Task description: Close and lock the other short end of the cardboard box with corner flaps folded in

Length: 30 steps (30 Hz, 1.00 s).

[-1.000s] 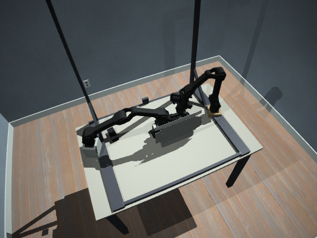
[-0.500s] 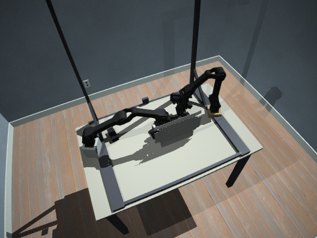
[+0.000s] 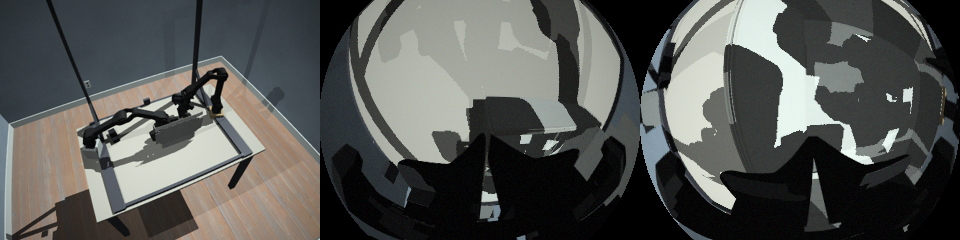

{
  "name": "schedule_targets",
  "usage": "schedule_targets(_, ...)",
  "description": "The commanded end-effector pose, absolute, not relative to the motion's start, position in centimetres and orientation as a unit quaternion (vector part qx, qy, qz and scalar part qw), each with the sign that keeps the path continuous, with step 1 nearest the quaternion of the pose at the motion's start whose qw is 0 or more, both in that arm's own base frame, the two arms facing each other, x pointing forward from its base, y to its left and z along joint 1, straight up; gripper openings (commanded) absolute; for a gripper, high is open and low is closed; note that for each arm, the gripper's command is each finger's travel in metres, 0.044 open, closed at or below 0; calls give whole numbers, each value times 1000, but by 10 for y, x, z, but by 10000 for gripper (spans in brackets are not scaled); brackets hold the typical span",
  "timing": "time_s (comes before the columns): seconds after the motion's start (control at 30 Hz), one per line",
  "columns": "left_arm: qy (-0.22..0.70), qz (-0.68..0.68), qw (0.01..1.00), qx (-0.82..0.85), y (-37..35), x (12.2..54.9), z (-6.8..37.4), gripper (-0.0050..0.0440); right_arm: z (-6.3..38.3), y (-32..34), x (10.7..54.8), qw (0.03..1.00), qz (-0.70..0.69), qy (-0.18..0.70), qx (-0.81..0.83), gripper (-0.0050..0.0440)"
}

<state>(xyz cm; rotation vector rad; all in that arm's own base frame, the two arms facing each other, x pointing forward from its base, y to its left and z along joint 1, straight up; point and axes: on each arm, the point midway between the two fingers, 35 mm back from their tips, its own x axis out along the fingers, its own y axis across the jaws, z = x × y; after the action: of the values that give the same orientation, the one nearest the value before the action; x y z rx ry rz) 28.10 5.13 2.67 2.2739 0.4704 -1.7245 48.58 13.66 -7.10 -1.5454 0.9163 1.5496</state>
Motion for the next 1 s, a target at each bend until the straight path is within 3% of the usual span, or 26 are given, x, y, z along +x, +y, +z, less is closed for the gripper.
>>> schedule_targets(0.0,158,-587,125,784,51,283,31,5,-52,136,487,384,595,351,-612,0)
schedule_targets(0.37,159,-587,125,784,51,283,31,5,-50,133,478,384,596,351,-612,0)
schedule_targets(0.7,160,-587,126,784,51,283,31,5,26,133,474,381,593,358,-613,0)
schedule_targets(0.97,160,-587,126,784,51,283,31,5,29,133,474,381,593,358,-613,0)
